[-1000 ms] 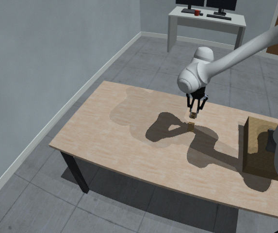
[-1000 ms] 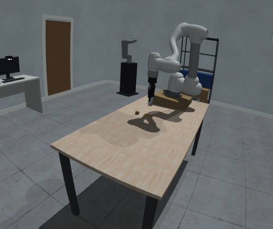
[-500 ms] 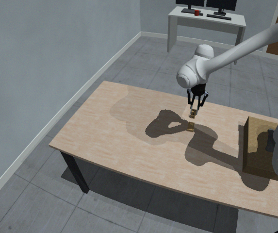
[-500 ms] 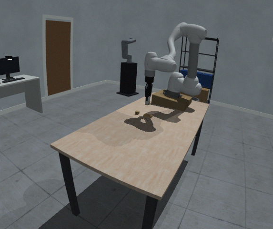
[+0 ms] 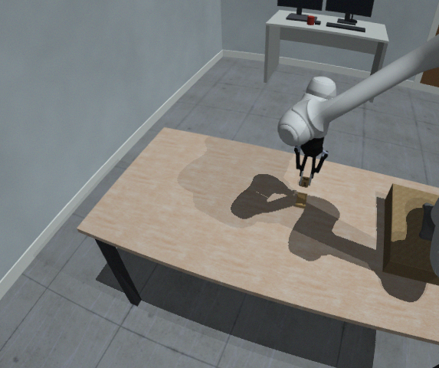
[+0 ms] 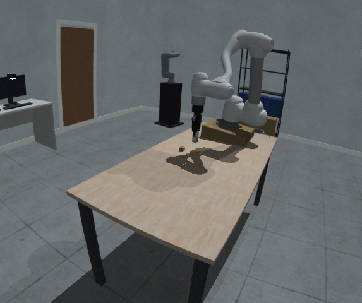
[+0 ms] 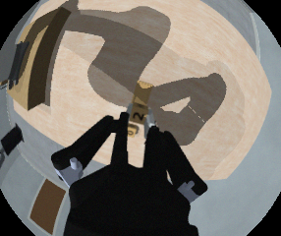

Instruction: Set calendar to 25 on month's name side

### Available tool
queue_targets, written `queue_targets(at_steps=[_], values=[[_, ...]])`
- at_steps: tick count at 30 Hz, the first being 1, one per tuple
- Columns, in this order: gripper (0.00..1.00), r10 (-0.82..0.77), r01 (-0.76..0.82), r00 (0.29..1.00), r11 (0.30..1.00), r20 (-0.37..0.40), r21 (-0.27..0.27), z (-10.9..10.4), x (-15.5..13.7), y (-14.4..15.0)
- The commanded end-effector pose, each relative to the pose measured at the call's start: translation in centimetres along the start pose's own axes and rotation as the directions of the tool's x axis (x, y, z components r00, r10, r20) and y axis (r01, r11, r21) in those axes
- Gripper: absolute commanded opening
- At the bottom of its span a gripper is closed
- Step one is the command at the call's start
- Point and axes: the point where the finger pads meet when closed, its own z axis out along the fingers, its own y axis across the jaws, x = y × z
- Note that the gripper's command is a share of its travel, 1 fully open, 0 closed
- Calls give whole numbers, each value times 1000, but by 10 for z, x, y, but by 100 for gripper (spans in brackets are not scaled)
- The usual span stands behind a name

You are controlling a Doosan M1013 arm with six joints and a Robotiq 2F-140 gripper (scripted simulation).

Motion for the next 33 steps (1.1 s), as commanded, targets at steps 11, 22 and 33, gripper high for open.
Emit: queue_targets(at_steps=[11,22,33], values=[[24,0,0,1000,1000,0,0,33,0,0],[24,0,0,1000,1000,0,0,42,0,0],[24,0,0,1000,1000,0,0,42,0,0]])
